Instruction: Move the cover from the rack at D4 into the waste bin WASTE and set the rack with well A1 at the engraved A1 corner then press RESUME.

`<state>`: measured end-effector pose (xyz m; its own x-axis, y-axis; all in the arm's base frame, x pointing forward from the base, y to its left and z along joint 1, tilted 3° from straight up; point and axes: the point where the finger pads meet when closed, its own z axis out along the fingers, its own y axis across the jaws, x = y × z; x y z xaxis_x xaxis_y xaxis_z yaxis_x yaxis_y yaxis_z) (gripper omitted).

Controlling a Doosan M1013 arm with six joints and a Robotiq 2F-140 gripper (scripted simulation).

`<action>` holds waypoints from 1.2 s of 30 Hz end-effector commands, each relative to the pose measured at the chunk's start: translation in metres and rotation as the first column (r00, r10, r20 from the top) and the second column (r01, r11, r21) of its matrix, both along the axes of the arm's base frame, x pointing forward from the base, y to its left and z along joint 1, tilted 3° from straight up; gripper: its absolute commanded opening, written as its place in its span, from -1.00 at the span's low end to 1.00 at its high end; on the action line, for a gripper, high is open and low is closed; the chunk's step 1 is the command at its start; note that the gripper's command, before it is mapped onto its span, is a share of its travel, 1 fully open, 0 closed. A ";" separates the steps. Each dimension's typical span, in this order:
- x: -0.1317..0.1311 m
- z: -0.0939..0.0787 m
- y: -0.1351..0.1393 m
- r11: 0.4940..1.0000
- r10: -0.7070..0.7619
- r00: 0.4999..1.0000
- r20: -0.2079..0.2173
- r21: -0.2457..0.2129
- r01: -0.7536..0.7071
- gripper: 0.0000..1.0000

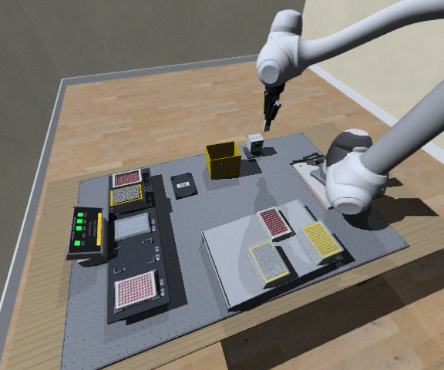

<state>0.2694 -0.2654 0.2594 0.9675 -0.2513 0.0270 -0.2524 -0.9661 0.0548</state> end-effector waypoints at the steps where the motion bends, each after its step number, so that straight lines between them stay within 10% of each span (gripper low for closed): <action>1: 0.001 -0.008 0.001 1.000 0.001 1.000 0.002 0.008 -0.001 -1.00; 36: 0.002 -0.060 -0.002 1.000 0.001 1.000 0.002 0.008 -0.001 -1.00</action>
<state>0.2707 -0.2682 0.2063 0.9676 -0.2510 0.0285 -0.2523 -0.9661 0.0542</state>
